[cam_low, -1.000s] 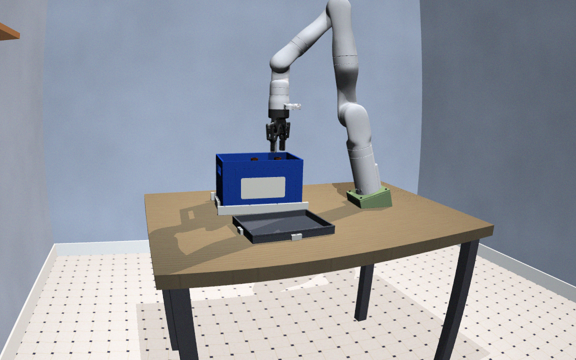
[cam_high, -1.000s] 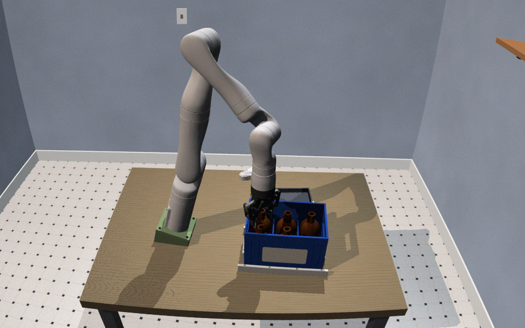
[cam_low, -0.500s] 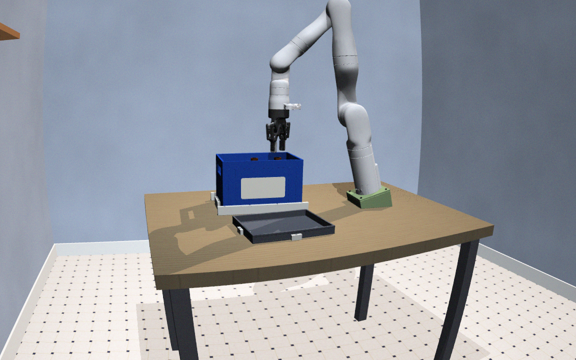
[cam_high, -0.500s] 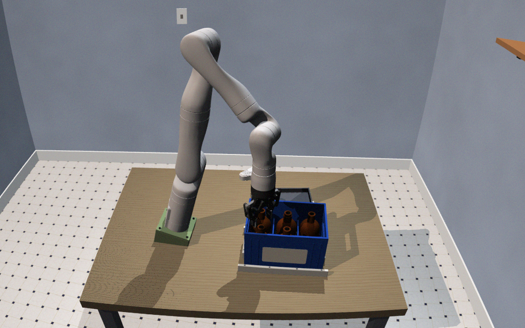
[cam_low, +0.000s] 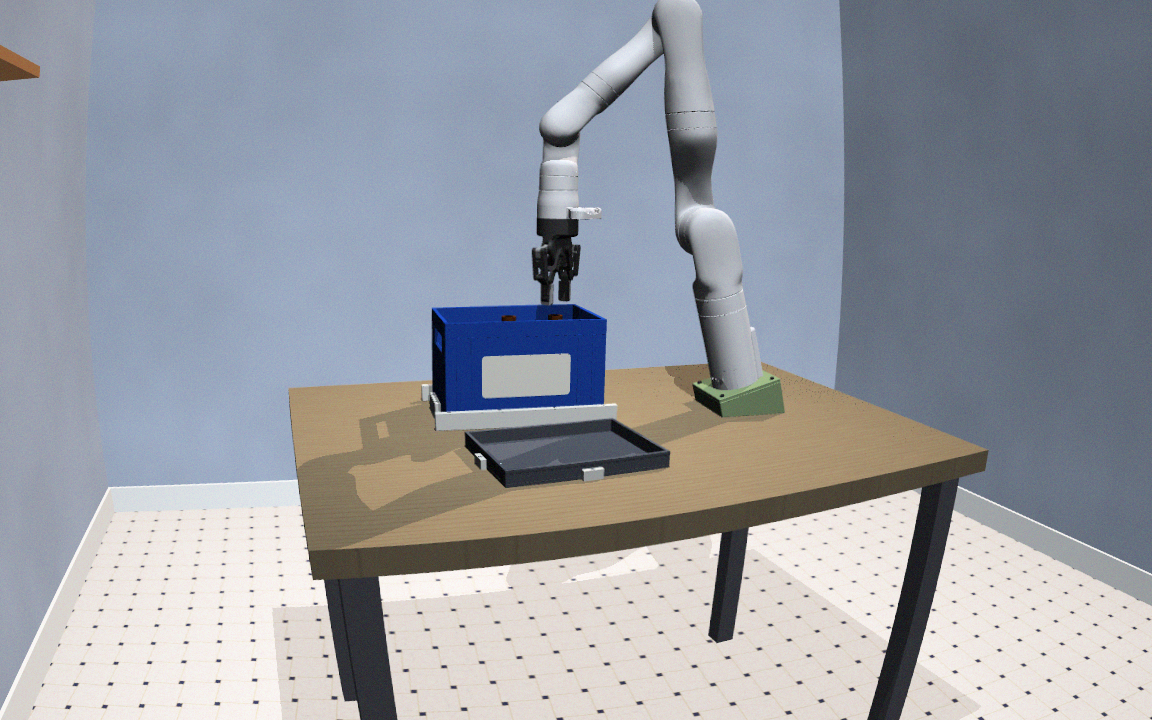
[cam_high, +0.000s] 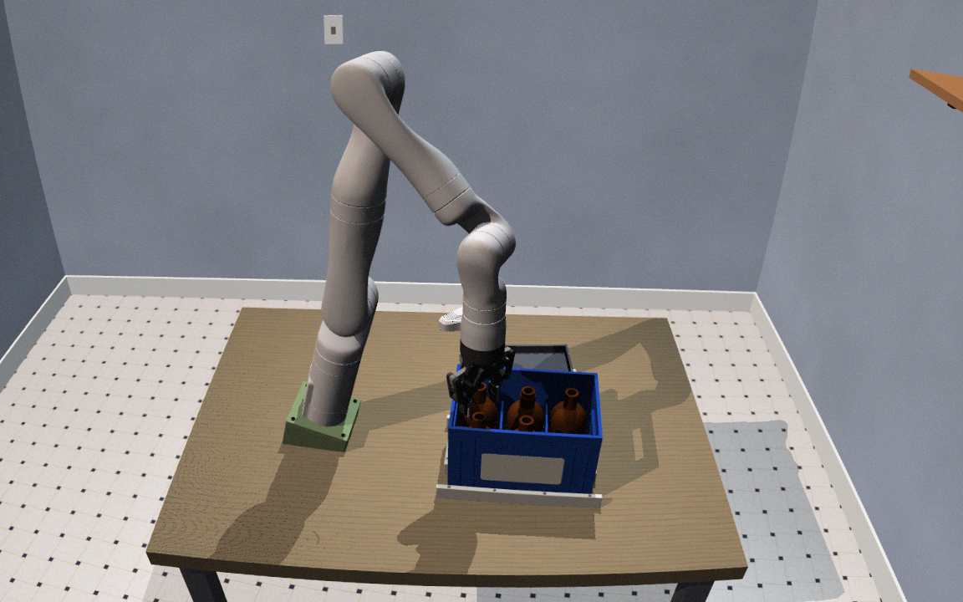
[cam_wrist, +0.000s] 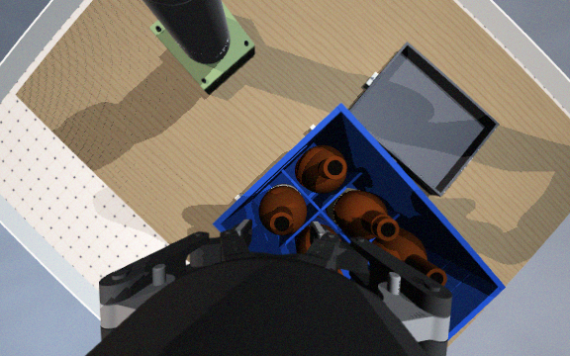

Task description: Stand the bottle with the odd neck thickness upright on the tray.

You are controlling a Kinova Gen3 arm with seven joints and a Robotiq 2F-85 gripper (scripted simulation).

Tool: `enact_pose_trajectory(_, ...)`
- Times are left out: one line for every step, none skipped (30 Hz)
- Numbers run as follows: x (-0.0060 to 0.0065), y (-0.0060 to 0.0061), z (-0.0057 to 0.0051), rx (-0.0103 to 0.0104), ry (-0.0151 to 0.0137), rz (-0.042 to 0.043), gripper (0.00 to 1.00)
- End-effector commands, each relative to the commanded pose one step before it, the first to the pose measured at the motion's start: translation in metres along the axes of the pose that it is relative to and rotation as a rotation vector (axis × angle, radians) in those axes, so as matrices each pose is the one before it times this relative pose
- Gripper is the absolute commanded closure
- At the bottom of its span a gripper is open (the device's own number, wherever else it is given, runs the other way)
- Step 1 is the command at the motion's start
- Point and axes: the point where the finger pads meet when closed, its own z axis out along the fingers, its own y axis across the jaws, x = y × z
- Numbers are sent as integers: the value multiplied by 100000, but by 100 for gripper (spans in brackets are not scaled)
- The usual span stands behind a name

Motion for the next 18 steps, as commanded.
enact_pose_trajectory(-21,9,17,-38,-65,6,36)
enact_pose_trajectory(0,0,26,0,0,0,36)
enact_pose_trajectory(0,0,32,0,0,0,36)
enact_pose_trajectory(0,0,39,0,0,0,36)
enact_pose_trajectory(0,0,46,0,0,0,36)
enact_pose_trajectory(0,0,52,0,0,0,36)
enact_pose_trajectory(0,0,59,0,0,0,36)
enact_pose_trajectory(0,0,66,1,0,0,36)
enact_pose_trajectory(0,-1,73,1,-1,1,36)
enact_pose_trajectory(0,0,0,0,0,0,36)
enact_pose_trajectory(0,0,0,0,0,0,36)
enact_pose_trajectory(0,0,80,-1,0,0,36)
enact_pose_trajectory(0,1,87,-1,1,-1,36)
enact_pose_trajectory(0,0,93,-1,0,0,36)
enact_pose_trajectory(0,0,99,0,0,0,36)
enact_pose_trajectory(0,-1,104,2,-1,1,36)
enact_pose_trajectory(0,0,110,-1,0,0,36)
enact_pose_trajectory(0,1,115,-2,1,-1,36)
